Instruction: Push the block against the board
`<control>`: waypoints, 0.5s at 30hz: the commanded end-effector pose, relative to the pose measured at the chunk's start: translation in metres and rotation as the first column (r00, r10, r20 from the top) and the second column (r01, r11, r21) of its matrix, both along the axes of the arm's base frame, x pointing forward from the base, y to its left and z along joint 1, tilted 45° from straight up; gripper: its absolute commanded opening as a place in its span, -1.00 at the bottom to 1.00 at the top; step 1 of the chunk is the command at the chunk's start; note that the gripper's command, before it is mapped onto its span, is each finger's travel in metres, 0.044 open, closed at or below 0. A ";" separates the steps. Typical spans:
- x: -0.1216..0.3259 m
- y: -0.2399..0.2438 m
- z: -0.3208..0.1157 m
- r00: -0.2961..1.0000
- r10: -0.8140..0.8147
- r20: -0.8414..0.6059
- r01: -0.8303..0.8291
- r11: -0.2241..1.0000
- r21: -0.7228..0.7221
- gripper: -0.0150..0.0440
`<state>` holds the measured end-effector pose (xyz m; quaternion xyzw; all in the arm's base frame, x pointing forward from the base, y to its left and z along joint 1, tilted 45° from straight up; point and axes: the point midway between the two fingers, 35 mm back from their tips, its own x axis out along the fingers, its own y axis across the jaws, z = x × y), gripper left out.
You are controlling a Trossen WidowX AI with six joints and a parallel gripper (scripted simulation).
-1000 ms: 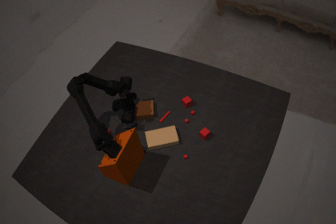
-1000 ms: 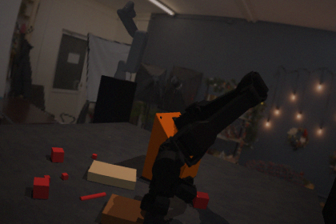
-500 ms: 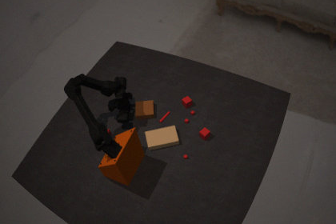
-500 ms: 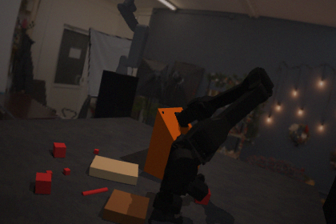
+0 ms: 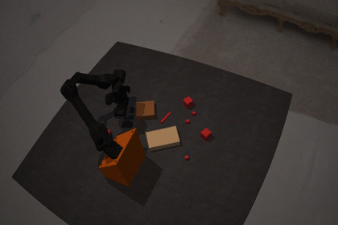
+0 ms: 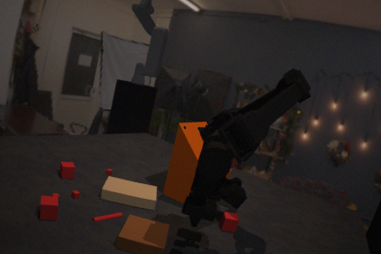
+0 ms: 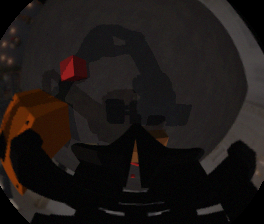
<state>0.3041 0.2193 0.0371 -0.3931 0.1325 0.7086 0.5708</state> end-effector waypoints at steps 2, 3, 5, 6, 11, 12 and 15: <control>-0.003 -0.002 0.004 1.000 0.009 -0.005 -0.009 1.000 0.003 -0.49; -0.001 -0.001 0.005 1.000 -0.003 -0.018 0.003 1.000 0.002 -0.49; 0.005 -0.001 0.005 0.997 -0.048 -0.062 0.048 0.999 -0.003 -0.49; 0.008 0.000 0.005 0.994 -0.073 -0.086 0.072 0.997 -0.006 -0.49; 0.025 0.001 0.006 0.959 -0.194 -0.204 0.192 0.981 -0.031 -0.49; 0.028 0.001 0.006 0.949 -0.218 -0.227 0.215 0.976 -0.037 -0.49; 0.038 0.002 0.006 0.911 -0.288 -0.294 0.283 0.957 -0.061 -0.49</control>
